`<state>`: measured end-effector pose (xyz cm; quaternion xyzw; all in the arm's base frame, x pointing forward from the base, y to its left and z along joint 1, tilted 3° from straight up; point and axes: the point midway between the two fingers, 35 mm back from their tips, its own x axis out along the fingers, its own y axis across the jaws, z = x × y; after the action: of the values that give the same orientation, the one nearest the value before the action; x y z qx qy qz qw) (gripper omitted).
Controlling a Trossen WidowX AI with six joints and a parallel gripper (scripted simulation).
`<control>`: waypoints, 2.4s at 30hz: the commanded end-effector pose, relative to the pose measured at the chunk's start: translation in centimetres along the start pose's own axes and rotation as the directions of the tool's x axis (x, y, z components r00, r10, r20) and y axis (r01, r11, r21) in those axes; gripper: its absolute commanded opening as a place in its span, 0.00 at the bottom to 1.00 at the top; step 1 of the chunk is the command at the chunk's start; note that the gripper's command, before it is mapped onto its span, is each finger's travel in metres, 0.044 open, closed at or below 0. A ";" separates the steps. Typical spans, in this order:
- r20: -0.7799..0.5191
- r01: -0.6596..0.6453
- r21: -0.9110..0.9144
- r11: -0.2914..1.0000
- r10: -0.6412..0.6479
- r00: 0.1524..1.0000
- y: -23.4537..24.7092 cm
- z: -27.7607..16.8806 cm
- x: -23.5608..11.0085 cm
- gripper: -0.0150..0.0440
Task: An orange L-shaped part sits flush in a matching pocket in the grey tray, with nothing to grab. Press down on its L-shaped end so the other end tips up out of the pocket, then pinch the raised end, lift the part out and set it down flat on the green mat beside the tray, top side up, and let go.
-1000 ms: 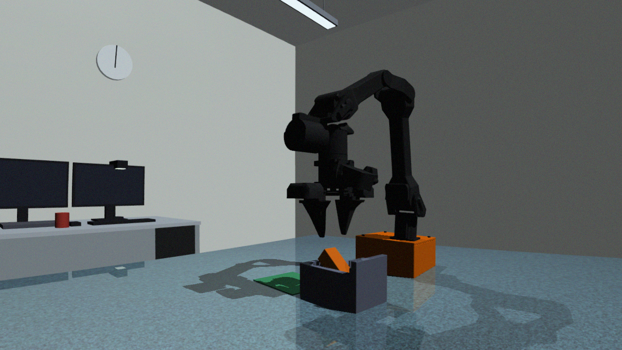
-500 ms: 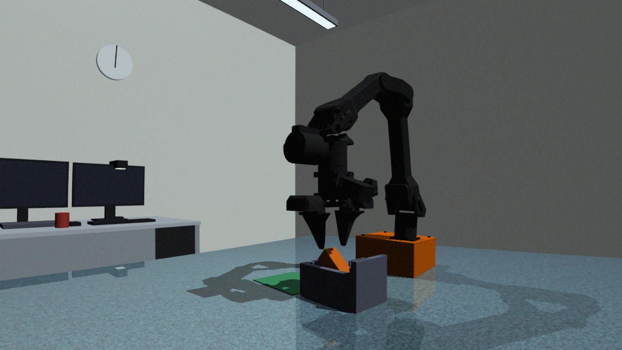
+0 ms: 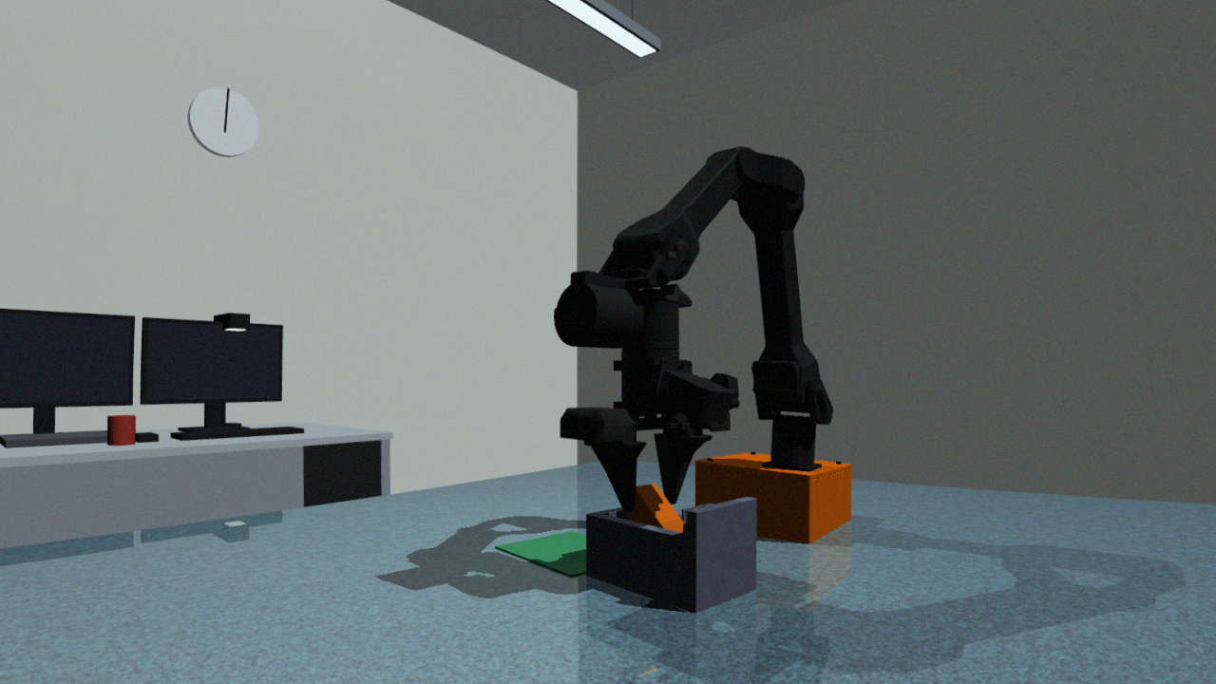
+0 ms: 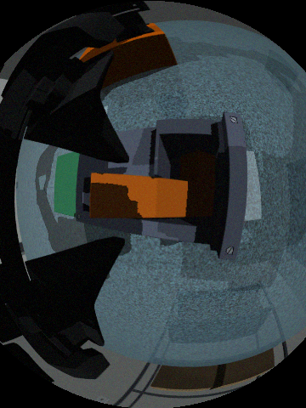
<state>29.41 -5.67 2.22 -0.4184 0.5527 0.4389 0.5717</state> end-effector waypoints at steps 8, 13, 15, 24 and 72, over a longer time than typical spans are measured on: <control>0.000 -0.003 -0.001 1.000 0.003 1.000 0.1 0.0 0.8 0.64; 0.000 -0.003 -0.001 1.000 0.003 1.000 0.1 0.0 0.8 0.48; 0.000 -0.003 -0.001 1.000 0.003 1.000 0.1 0.0 0.8 0.46; 0.000 -0.003 -0.001 1.000 0.003 1.000 0.1 0.0 0.8 0.26; -0.005 -0.008 0.000 1.000 0.008 1.000 0.1 0.0 -5.7 0.25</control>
<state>29.16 -5.92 7.16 -0.4147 0.5597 0.4409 0.5660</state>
